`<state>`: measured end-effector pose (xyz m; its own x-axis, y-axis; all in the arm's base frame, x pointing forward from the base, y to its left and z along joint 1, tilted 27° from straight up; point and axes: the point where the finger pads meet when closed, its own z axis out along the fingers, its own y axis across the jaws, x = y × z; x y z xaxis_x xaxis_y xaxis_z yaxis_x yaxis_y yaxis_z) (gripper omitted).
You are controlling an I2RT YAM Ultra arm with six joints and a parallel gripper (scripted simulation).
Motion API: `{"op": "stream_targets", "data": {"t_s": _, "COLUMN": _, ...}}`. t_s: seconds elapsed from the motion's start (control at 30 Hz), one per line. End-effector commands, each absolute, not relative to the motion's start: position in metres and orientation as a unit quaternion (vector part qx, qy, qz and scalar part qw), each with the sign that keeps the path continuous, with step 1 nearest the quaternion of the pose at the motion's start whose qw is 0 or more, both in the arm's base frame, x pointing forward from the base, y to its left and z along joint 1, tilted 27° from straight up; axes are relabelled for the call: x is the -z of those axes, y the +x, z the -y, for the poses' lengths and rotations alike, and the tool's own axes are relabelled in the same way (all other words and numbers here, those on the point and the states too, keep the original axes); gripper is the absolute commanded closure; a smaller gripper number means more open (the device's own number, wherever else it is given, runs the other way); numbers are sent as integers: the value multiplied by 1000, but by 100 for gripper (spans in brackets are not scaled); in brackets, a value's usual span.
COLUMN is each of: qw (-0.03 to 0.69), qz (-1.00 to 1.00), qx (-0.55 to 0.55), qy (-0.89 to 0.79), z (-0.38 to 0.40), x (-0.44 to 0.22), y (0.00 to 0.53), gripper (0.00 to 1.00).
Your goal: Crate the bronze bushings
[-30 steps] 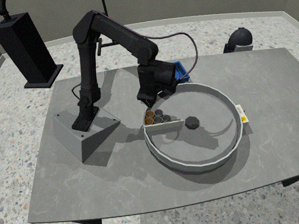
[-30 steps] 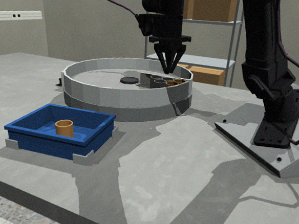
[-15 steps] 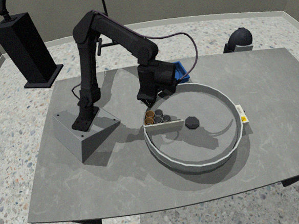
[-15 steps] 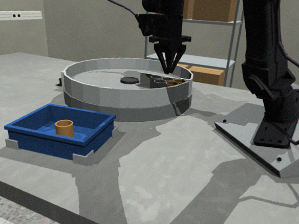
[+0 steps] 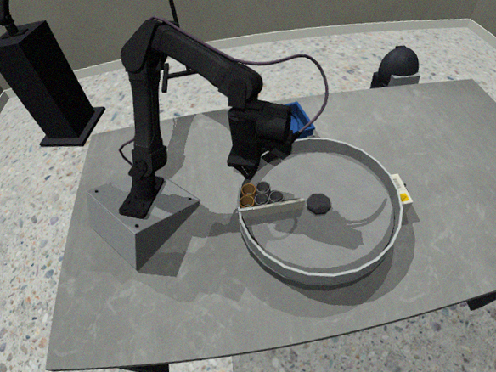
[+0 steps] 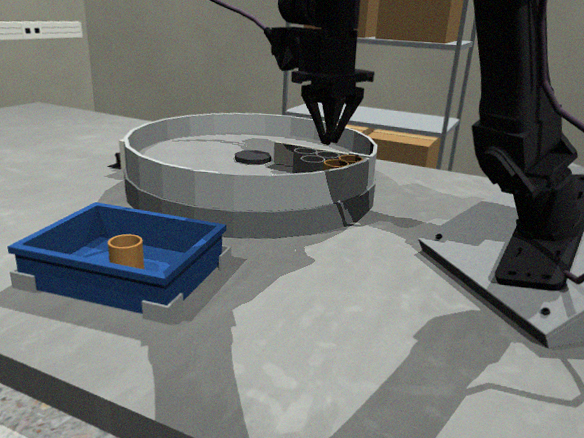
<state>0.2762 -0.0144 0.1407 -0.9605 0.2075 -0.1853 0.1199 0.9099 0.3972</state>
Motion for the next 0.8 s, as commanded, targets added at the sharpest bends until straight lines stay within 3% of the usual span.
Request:
{"op": "stream_targets", "data": {"t_s": 0.0, "qw": 107, "qz": -970, "qx": -199, "qy": 92, "z": 21, "x": -133, "y": 274, "gripper": 85}}
{"op": "stream_targets", "data": {"t_s": 0.77, "qw": 124, "qz": -969, "qx": -194, "qy": 90, "z": 23, "x": -143, "y": 278, "gripper": 85}}
